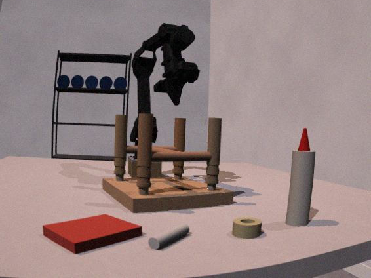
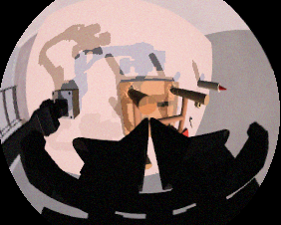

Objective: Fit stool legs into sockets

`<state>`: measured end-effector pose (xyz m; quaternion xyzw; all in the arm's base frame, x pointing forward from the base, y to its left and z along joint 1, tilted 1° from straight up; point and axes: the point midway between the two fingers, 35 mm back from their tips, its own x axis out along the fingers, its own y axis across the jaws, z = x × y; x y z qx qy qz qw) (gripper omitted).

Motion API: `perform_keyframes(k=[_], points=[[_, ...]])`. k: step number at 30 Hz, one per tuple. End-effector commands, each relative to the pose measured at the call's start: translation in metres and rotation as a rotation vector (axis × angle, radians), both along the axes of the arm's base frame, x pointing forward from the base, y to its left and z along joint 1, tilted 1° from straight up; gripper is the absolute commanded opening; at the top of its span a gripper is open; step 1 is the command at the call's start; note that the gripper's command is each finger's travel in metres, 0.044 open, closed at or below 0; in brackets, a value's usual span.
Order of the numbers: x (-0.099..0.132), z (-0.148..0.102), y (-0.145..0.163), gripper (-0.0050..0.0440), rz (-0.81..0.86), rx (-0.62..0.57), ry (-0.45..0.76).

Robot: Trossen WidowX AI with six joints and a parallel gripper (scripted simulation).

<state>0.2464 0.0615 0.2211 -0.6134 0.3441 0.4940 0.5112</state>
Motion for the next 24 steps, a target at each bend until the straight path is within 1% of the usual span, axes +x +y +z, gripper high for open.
perform_keyframes(k=[1,5,8,19,21,22,24], points=[[-0.0002,0.0000,-0.0001,0.0000,0.000,0.000,0.002],[0.0001,0.0000,0.0001,0.0000,-0.015,0.004,0.002],[0.0016,0.0003,0.0013,0.0000,-0.203,0.058,0.020],[0.0049,0.0010,0.0042,0.0000,-0.623,0.175,0.061],[0.0049,0.0010,0.0042,0.0000,-0.623,0.175,0.061],[0.0055,0.0011,0.0047,0.0000,-0.709,0.199,0.069],[0.0061,0.0012,0.0052,0.0000,-0.788,0.220,0.077]])
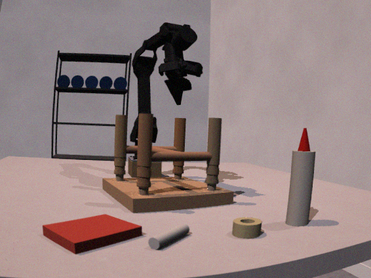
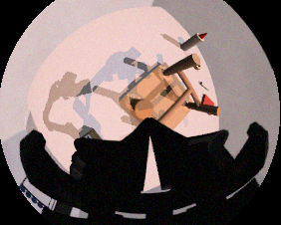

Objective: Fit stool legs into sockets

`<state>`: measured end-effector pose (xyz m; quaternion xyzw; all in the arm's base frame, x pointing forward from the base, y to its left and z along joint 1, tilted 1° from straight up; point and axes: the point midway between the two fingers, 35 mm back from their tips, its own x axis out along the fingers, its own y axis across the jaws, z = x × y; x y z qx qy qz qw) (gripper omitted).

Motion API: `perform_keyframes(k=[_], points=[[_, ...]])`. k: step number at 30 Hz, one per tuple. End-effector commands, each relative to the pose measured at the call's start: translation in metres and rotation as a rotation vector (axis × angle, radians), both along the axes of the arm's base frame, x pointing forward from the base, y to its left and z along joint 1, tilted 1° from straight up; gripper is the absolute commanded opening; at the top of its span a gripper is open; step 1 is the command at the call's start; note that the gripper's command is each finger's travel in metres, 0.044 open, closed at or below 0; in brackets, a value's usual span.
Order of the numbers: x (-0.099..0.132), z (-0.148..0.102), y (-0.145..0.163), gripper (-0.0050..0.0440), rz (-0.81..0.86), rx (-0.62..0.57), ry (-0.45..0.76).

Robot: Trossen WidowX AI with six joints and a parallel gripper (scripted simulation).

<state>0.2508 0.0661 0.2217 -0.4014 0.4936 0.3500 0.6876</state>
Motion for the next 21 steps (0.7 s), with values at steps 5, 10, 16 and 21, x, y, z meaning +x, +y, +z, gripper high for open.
perform_keyframes(k=[5,10,16,21], points=[[0.0032,0.0008,0.0020,0.0000,-0.315,0.083,0.032],[0.0047,0.0011,0.0033,0.0000,-0.507,0.135,0.051],[0.0061,0.0013,0.0046,0.0000,-0.709,0.189,0.070],[0.0070,0.0014,0.0054,0.0000,-0.825,0.220,0.081]])
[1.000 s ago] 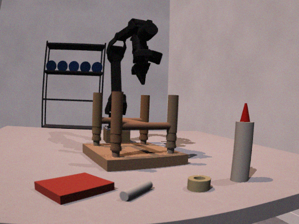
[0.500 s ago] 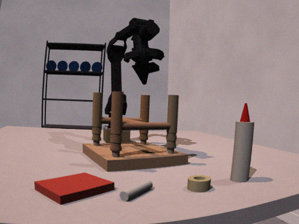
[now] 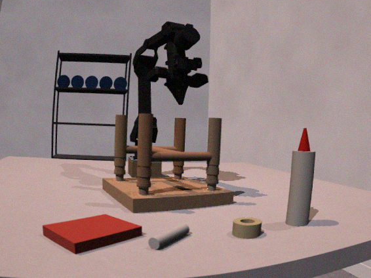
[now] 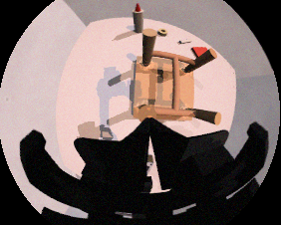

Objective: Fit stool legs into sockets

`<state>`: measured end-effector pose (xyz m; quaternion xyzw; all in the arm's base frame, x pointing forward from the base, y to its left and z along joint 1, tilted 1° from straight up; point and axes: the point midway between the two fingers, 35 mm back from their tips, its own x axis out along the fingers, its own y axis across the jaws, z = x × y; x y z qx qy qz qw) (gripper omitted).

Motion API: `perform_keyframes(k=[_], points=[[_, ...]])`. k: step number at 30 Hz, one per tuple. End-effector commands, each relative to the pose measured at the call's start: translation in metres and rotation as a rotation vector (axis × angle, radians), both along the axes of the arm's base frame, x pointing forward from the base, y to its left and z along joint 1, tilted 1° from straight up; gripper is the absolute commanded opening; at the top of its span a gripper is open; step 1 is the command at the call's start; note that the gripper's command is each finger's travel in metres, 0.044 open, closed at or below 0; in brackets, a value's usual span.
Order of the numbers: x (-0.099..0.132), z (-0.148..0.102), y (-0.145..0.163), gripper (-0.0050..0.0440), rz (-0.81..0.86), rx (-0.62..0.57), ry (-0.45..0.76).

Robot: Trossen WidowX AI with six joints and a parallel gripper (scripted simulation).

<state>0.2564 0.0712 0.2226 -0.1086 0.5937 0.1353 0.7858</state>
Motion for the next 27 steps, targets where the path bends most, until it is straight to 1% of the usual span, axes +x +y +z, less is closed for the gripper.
perform_keyframes(k=[1,5,8,10,13,27], points=[[0.001,0.001,0.000,0.0000,-0.072,0.015,0.008],[0.001,0.000,0.000,0.0000,-0.072,0.015,0.008],[0.001,-0.012,0.000,0.0000,-0.072,0.015,0.008],[0.001,-0.012,0.000,0.0000,-0.072,0.015,0.008],[0.001,-0.024,0.000,0.0000,-0.072,0.015,0.007],[0.002,-0.038,0.001,0.0000,-0.072,0.015,0.007]])
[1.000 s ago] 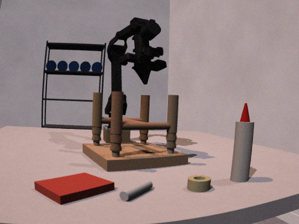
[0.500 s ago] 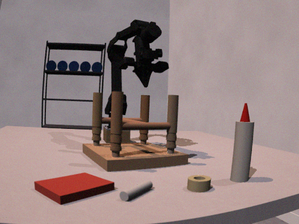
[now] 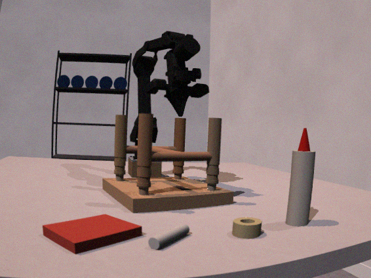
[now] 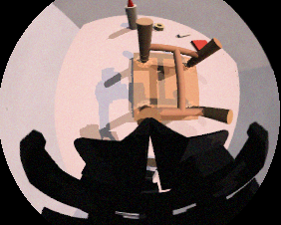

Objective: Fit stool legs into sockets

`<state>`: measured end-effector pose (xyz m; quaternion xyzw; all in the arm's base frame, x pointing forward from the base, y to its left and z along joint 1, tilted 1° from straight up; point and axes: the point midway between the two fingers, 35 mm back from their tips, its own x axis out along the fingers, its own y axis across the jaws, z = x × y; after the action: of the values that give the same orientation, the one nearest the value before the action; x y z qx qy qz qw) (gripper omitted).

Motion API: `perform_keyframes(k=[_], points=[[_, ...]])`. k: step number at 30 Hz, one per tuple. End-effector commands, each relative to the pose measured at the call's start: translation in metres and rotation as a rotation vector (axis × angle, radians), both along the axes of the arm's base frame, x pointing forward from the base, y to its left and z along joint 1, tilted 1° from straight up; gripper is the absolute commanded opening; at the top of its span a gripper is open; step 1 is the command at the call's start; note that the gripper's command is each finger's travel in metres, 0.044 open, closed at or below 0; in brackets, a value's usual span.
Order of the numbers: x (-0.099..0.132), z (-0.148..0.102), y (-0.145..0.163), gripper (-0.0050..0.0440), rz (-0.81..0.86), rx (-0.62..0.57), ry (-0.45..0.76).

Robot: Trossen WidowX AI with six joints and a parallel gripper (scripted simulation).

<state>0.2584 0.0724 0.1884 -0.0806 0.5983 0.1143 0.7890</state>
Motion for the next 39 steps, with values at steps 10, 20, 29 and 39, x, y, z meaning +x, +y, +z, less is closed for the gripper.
perform_keyframes(k=[10,20,29,39], points=[[0.000,-0.010,0.000,0.0000,-0.004,-0.003,0.001],[0.000,-0.014,0.000,0.0000,-0.004,-0.003,0.001],[0.001,0.000,0.000,0.0000,-0.002,0.001,-0.003],[0.001,0.013,0.001,0.0000,0.000,0.005,-0.006]])
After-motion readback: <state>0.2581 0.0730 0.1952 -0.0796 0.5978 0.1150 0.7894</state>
